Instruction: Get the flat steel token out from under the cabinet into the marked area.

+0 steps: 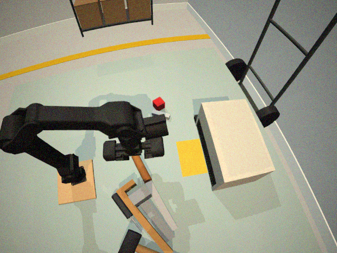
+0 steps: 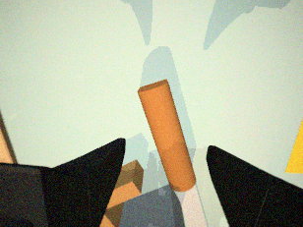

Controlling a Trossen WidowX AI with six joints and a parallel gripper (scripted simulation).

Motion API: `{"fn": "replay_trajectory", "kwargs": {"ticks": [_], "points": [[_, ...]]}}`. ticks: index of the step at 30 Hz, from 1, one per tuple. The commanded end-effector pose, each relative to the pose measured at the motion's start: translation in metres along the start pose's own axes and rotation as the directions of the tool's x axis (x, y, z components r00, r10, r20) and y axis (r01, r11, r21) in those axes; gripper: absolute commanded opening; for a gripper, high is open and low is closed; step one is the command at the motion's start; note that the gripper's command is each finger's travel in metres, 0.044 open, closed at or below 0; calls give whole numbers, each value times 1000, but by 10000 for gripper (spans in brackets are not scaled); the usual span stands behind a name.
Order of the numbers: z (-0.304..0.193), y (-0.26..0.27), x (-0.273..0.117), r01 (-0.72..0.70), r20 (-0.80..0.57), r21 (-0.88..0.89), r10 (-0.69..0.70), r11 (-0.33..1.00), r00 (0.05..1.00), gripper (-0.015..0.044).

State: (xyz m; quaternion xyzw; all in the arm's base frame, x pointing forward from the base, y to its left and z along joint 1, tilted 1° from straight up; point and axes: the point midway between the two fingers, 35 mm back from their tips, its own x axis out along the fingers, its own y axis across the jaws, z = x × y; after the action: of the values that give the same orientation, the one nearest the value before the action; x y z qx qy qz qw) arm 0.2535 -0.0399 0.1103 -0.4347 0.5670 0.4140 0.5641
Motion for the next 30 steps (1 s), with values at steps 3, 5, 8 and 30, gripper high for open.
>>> {"fn": "replay_trajectory", "kwargs": {"ticks": [3, 5, 8, 30], "points": [[1, 0, 0, -3, 6, 52, 2, 999, 1000, 270], [1, 0, 0, -3, 6, 68, 2, 998, 1000, 270], [1, 0, 0, -3, 6, 92, 2, 996, 1000, 270], [0, 0, 0, -4, 6, 263, 2, 965, 1000, 270]]}}
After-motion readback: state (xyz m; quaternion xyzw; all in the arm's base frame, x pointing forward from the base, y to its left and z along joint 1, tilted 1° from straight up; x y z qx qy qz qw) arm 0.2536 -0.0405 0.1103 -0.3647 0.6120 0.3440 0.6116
